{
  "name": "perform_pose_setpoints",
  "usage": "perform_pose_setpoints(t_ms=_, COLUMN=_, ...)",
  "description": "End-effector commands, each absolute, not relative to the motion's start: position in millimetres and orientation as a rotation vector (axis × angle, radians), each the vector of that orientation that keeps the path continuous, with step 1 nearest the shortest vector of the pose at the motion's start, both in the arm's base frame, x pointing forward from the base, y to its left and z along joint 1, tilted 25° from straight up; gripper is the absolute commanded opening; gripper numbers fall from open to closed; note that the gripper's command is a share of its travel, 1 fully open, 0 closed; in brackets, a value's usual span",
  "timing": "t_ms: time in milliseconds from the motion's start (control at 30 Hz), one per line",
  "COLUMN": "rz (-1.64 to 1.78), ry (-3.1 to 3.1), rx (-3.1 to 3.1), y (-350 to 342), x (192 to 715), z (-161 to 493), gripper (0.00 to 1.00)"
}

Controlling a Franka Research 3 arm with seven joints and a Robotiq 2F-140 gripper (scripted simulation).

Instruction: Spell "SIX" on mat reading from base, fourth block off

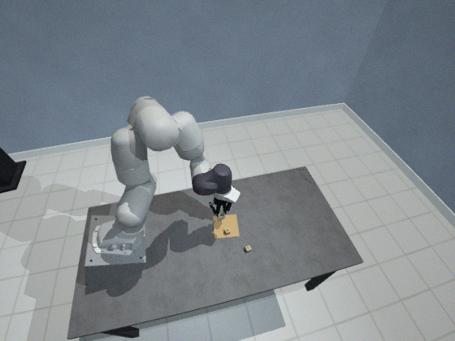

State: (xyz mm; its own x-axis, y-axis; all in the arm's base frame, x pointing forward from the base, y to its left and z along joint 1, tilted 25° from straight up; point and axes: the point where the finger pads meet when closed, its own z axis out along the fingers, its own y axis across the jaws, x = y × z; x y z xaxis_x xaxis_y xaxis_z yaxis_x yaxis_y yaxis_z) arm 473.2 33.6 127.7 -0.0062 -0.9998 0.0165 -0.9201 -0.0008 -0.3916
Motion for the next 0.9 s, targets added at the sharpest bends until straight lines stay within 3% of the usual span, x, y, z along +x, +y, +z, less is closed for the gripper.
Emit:
perform_pose_setpoints(t_ms=0, rz=-0.466, ry=1.996, rx=-1.969, y=34, x=491, z=122, gripper=0.13)
perform_pose_setpoints(t_ms=867, rz=-0.466, ry=1.996, rx=-1.969, y=34, x=500, z=103, gripper=0.13)
